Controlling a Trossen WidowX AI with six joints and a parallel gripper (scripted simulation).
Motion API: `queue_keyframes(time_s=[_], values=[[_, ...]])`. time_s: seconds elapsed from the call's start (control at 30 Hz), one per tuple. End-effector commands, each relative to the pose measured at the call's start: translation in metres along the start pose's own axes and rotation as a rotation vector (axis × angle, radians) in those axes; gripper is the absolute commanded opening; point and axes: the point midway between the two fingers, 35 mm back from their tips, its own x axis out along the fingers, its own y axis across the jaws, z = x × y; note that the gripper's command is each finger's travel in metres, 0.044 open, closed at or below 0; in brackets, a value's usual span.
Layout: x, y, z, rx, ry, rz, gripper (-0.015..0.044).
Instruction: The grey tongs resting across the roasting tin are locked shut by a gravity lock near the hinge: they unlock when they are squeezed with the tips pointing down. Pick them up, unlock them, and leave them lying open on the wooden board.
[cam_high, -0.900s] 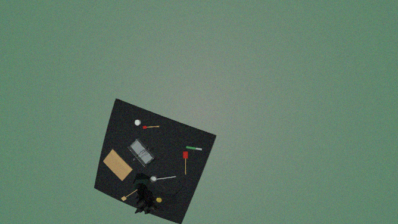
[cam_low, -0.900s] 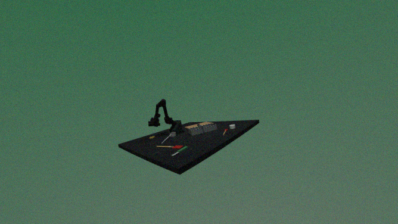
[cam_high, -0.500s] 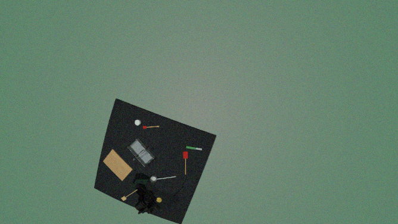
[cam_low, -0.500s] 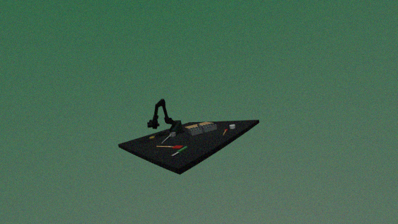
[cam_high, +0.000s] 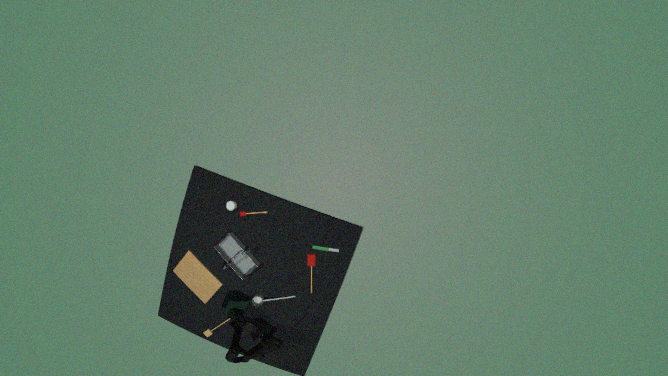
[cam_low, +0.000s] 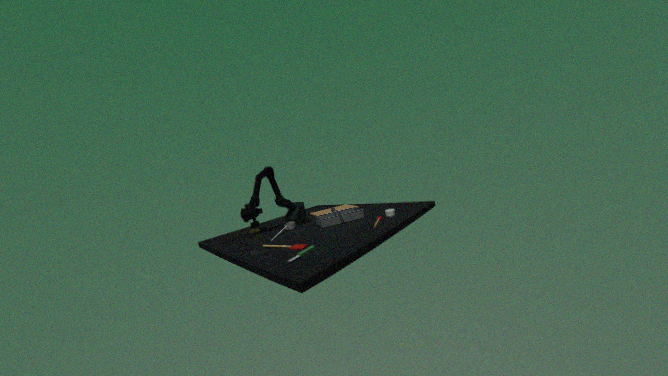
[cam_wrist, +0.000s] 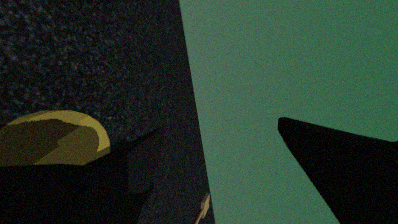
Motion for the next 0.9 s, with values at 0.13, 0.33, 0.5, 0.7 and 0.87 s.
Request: queue_keyframes(time_s=[0.13,0.33,0.5,0.7,0.87], values=[[-0.054,0.050,0.051,-0.084,-0.193,0.274,0.0440],[-0.123,0.090,0.080,-0.167,-0.370,0.520,0.0440],[-0.181,0.110,0.093,-0.260,-0.510,0.669,0.0440],[-0.221,0.123,0.092,-0.308,-0.592,0.777,0.0440],[-0.245,0.125,0.093,-0.330,-0.654,0.840,0.0440]])
